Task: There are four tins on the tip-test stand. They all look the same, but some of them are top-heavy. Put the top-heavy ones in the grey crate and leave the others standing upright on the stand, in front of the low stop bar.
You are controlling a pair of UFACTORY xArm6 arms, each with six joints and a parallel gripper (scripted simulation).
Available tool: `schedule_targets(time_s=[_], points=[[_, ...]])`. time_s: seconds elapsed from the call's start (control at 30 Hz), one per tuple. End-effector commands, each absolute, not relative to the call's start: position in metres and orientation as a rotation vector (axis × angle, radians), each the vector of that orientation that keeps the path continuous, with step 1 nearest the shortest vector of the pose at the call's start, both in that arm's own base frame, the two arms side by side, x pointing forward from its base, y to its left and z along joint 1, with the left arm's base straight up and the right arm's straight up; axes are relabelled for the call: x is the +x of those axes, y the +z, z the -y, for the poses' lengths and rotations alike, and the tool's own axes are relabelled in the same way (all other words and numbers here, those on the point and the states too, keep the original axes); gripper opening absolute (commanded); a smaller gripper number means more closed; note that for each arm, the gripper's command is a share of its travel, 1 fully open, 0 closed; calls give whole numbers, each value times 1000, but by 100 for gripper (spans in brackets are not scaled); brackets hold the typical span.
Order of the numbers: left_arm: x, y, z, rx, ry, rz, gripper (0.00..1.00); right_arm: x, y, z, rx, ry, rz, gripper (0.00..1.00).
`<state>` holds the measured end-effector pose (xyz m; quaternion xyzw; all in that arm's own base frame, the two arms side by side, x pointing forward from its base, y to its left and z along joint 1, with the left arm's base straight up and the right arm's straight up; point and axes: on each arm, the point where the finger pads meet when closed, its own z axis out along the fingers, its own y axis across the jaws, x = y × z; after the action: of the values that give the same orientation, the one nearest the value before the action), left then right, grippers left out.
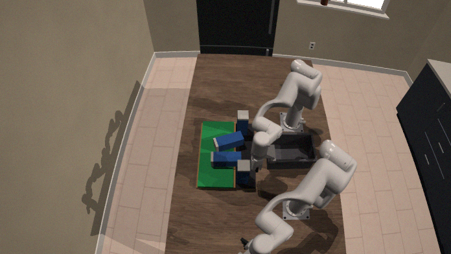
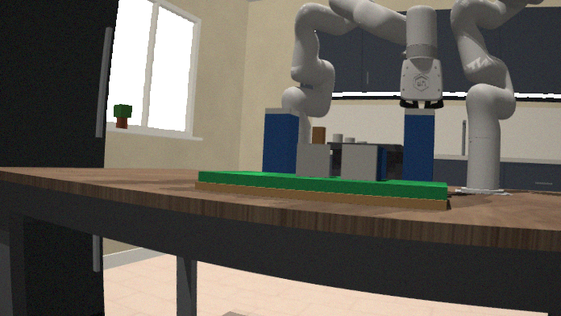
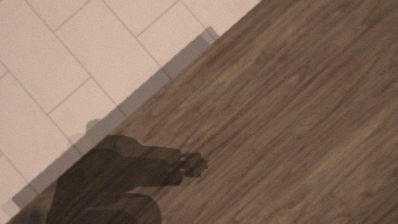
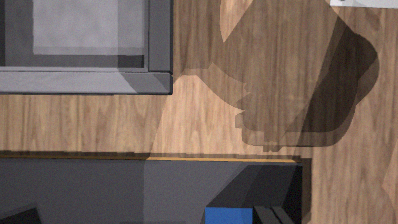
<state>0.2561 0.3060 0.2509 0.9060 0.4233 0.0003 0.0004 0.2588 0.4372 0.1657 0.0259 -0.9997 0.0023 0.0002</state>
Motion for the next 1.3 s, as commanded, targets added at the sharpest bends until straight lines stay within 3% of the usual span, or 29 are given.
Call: schedule_targets(time_s=[0.0, 0.6, 1.03, 1.07, 1.27], points=[[257, 252, -307, 2847, 7, -1330, 100, 260, 173, -439, 82, -1, 3143, 0], [257, 252, -307, 2847, 7, -1330, 100, 259, 246, -439, 82, -1, 3145, 0], [257, 252, -307, 2847, 7, -1330, 100, 259, 248, -439, 82, -1, 3145, 0], [257, 252, -307, 2847, 7, -1330, 100, 259, 247, -439, 82, 0, 3144, 100], [257, 252, -307, 2847, 7, -1330, 100, 259, 247, -439, 82, 0, 3144, 100]])
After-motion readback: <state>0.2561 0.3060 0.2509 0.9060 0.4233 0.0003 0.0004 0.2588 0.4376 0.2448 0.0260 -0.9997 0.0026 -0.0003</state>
